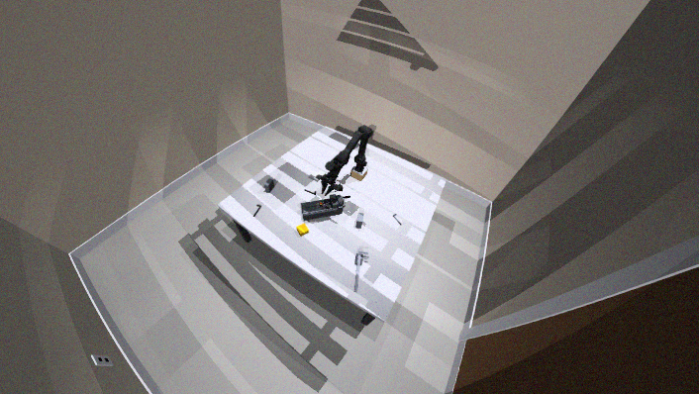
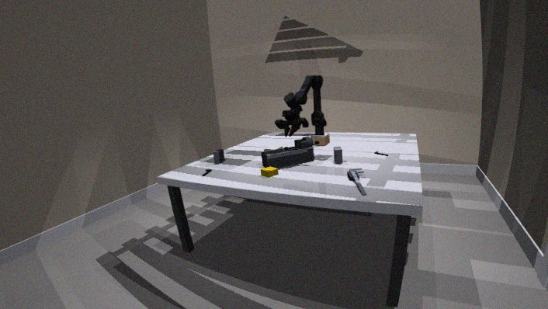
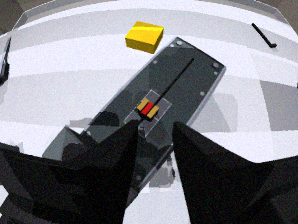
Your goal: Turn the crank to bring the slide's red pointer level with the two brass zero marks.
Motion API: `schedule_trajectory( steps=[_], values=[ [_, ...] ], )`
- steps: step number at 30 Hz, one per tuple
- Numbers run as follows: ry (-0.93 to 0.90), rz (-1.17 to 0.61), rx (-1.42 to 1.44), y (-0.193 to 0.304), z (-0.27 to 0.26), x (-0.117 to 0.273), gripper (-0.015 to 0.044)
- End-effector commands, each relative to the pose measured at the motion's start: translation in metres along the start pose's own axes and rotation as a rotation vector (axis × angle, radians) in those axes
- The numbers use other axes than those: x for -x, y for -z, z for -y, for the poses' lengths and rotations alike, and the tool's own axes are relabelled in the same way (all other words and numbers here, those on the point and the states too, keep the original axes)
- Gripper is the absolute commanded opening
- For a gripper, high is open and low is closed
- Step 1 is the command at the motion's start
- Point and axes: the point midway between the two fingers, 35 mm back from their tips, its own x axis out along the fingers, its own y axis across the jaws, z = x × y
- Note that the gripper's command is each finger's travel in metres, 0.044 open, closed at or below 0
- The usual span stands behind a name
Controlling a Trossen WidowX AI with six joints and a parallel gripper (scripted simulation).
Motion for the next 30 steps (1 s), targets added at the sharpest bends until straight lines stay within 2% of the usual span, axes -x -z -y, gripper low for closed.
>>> schedule_trajectory(
  steps=[1, 9, 11, 27, 28, 30],
  values=[
    [0.001, 0.000, 0.000, 0.0000, 0.0002, 0.0000, 0.0210],
    [0.001, 0.000, 0.000, 0.0000, 0.0002, 0.0000, 0.0420],
    [0.001, 0.000, 0.000, 0.0000, 0.0002, 0.0000, 0.0440],
    [0.001, 0.000, 0.000, 0.0000, 0.0002, 0.0000, 0.0020],
    [0.001, 0.000, 0.000, 0.0000, 0.0002, 0.0000, 0.0000],
    [0.001, 0.000, 0.000, 0.0000, 0.0002, 0.0000, 0.0000]
  ],
)
